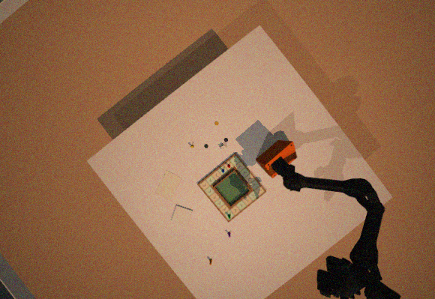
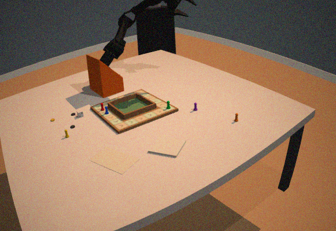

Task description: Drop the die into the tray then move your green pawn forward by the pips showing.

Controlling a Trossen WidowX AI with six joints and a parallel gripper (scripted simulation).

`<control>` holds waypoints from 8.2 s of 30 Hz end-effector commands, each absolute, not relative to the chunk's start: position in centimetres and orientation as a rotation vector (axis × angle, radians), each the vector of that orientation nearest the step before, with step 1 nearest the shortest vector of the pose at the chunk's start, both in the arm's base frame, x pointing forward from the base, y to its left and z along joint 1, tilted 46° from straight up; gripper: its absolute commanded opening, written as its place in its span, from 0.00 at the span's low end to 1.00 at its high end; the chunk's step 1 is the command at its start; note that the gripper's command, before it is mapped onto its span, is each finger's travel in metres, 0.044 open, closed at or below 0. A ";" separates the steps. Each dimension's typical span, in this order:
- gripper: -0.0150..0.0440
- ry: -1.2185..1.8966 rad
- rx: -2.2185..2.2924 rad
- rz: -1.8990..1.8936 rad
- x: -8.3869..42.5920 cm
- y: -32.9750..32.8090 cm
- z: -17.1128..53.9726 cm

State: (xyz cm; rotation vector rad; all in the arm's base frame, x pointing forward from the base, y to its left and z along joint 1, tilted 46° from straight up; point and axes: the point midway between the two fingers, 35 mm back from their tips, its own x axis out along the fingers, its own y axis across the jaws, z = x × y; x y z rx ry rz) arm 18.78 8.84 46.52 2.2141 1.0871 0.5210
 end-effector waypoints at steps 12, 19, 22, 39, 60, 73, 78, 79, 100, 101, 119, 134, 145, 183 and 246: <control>0.72 0.893 2.272 0.318 27.1 3.4 41.7; 0.72 0.724 2.093 0.141 33.7 -3.1 34.8; 0.72 0.693 2.016 0.073 35.4 -5.4 31.9; 0.72 0.774 1.535 -0.232 37.5 -16.3 13.9; 0.72 1.256 1.004 -0.126 27.4 -20.3 -7.9; 0.72 1.483 0.786 0.329 17.8 -15.6 -17.3; 0.72 1.497 0.750 0.477 15.7 -13.7 -18.7; 0.72 1.497 0.750 0.477 15.7 -13.7 -18.7; 0.72 1.496 0.750 0.478 15.6 -11.4 -20.9; 0.72 1.496 0.750 0.478 15.6 -11.4 -20.9; 0.72 1.496 0.751 0.479 15.7 -9.5 -22.8; 0.41 1.496 0.751 0.479 15.7 -9.1 -23.1; 0.25 1.497 0.748 0.474 16.0 -12.9 -20.4; 0.25 1.628 1.064 0.112 21.3 -13.2 -10.7; 0.25 1.557 1.492 -1.105 26.3 0.2 -3.6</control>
